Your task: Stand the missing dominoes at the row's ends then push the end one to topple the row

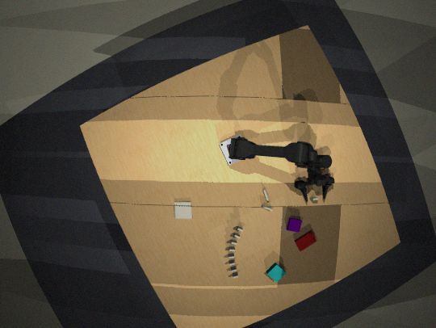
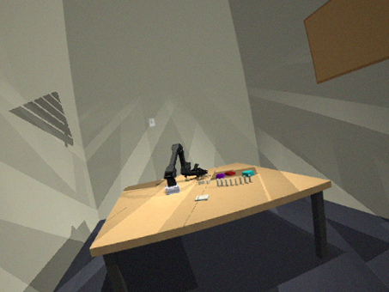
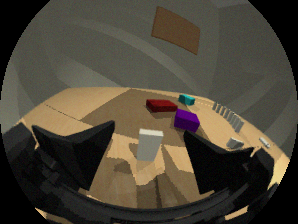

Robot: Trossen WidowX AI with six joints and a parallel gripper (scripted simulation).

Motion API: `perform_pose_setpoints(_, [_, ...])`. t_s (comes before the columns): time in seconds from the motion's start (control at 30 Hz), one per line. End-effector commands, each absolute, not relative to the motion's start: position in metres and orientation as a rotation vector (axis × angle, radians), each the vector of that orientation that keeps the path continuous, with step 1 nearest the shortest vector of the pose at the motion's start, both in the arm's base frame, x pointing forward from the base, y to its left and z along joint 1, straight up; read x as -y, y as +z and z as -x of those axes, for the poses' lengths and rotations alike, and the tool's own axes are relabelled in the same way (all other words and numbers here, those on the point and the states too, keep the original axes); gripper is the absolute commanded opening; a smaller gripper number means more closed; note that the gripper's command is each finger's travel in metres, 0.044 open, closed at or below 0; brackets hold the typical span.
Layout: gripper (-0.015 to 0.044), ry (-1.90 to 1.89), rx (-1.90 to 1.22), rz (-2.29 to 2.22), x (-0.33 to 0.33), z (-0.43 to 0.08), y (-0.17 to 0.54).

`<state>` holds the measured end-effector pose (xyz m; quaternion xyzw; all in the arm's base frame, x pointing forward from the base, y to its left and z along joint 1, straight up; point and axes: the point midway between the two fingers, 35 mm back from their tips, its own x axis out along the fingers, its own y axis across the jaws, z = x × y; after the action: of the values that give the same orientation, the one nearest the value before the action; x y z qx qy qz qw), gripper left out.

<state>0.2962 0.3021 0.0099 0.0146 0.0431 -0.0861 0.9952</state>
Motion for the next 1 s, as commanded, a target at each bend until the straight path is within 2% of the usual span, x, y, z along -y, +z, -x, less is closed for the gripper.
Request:
perform_pose_setpoints(0.0, [0.044,-0.17,-0.086,-0.029,-0.303,-0.297,0.028])
perform_pose_setpoints(0.1, [0.044,-0.172,-0.086,-0.032,-0.302,-0.296,0.058])
perform_pose_setpoints(0.27, [0.044,-0.17,-0.088,-0.03,-0.302,-0.297,0.06])
perform_pose_setpoints(0.4, [0.044,-0.116,-0.158,0.007,-0.32,-0.318,0.058])
perform_pose_setpoints(0.63, [0.044,0.021,-0.492,0.07,-0.35,-0.372,0.049])
perform_pose_setpoints(0.8, [0.044,0.056,-0.825,0.047,-0.348,-0.38,0.047])
perform_pose_setpoints(0.97, [0.044,0.066,-1.014,-0.054,-0.346,-0.38,0.063])
